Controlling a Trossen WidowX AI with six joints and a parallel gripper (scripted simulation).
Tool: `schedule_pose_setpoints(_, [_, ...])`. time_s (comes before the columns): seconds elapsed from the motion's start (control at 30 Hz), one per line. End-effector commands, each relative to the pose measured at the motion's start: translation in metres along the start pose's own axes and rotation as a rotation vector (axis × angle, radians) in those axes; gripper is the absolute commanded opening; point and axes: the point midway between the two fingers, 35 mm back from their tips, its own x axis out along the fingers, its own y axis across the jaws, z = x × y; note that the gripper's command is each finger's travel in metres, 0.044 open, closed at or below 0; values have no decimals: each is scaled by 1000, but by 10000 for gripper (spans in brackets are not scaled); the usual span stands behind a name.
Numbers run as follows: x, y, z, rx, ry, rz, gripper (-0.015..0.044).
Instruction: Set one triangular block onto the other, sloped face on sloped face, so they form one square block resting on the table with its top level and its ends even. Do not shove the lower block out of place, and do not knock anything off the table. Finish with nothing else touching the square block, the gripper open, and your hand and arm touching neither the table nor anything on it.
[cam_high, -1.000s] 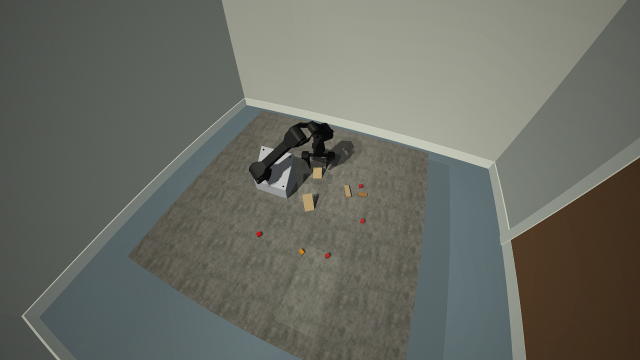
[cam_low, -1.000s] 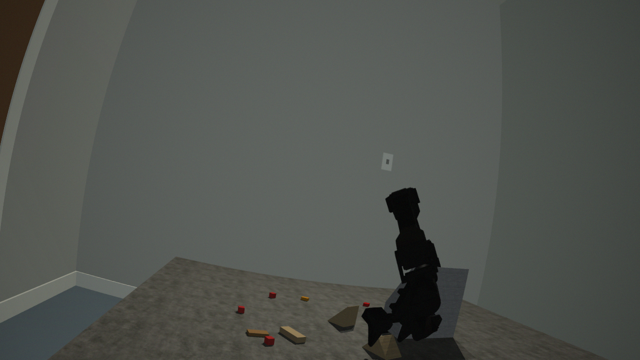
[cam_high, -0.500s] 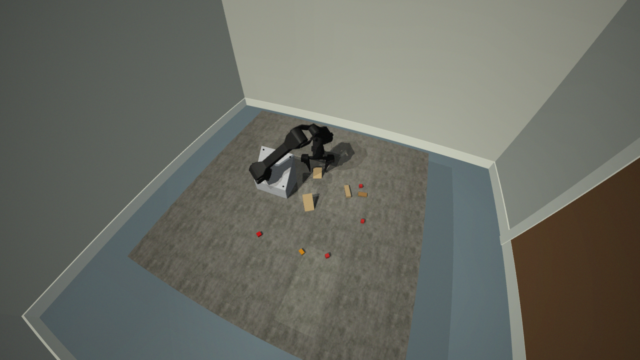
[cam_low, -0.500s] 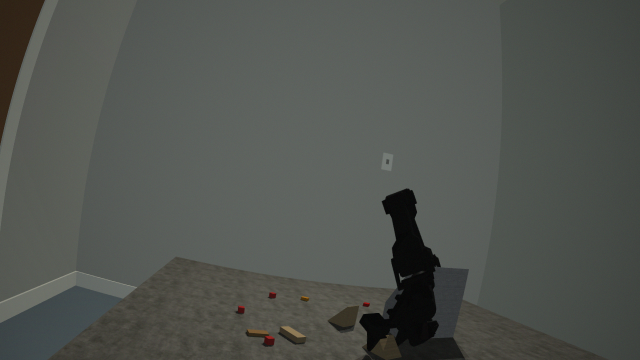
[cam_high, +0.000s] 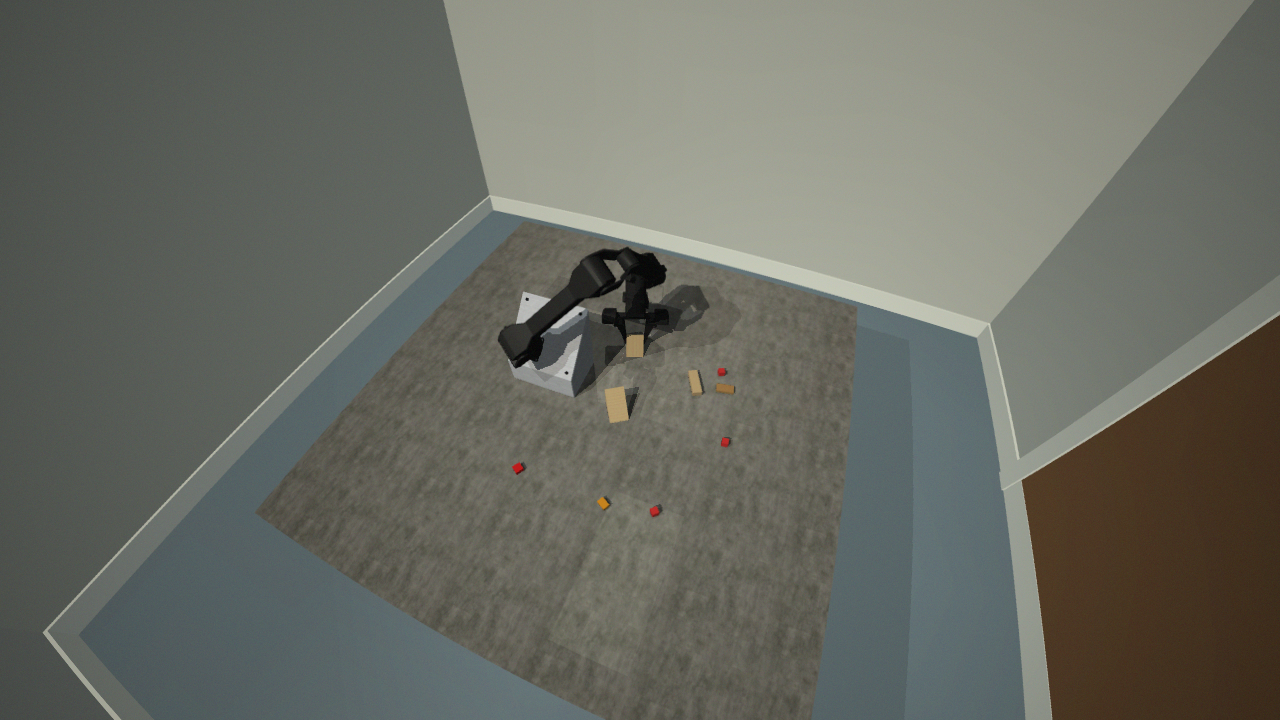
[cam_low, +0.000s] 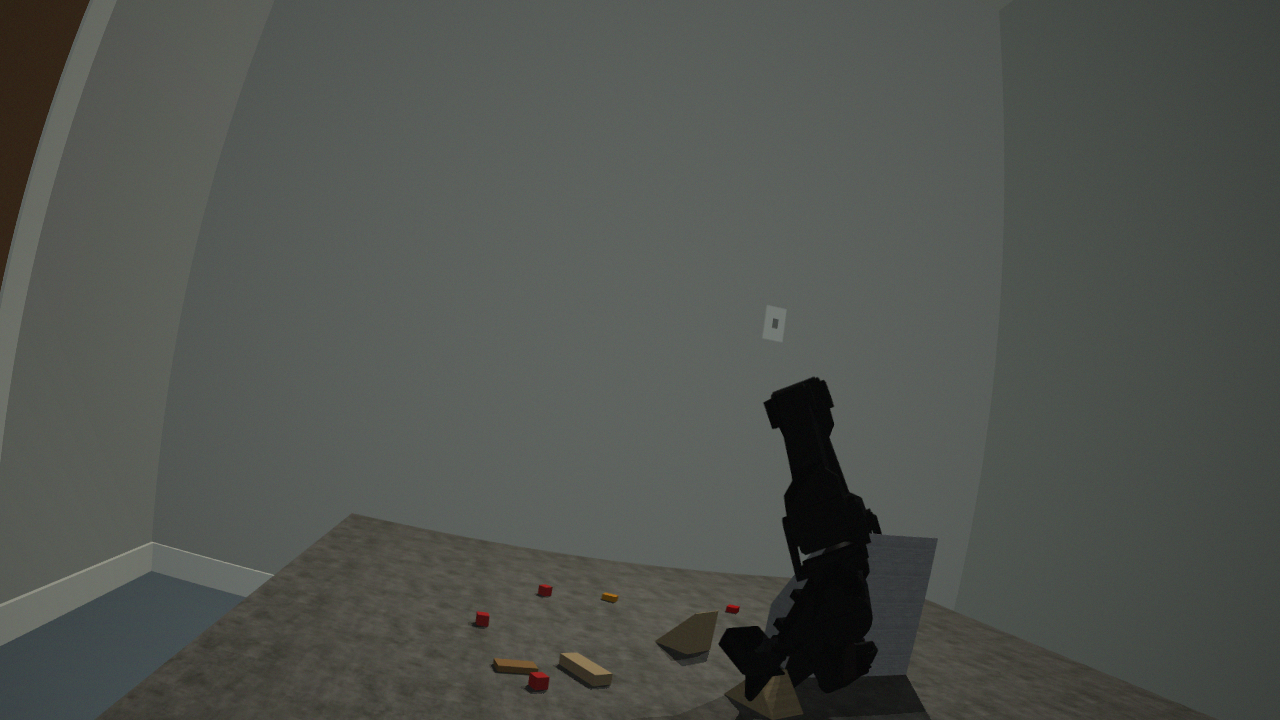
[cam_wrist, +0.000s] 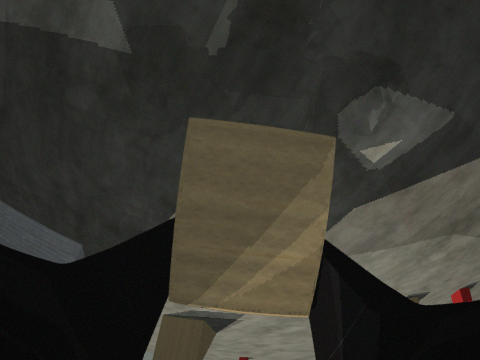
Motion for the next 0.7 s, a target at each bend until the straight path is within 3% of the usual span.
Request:
schedule_pose_setpoints(0.0, [0,0,0,0,0,0,98])
schedule_pose_setpoints(0.13, [-10,-2,-3,0,-1,-1,0])
schedule_pose_setpoints(0.67, [-78,-2,-30,-2,-4,-1,0])
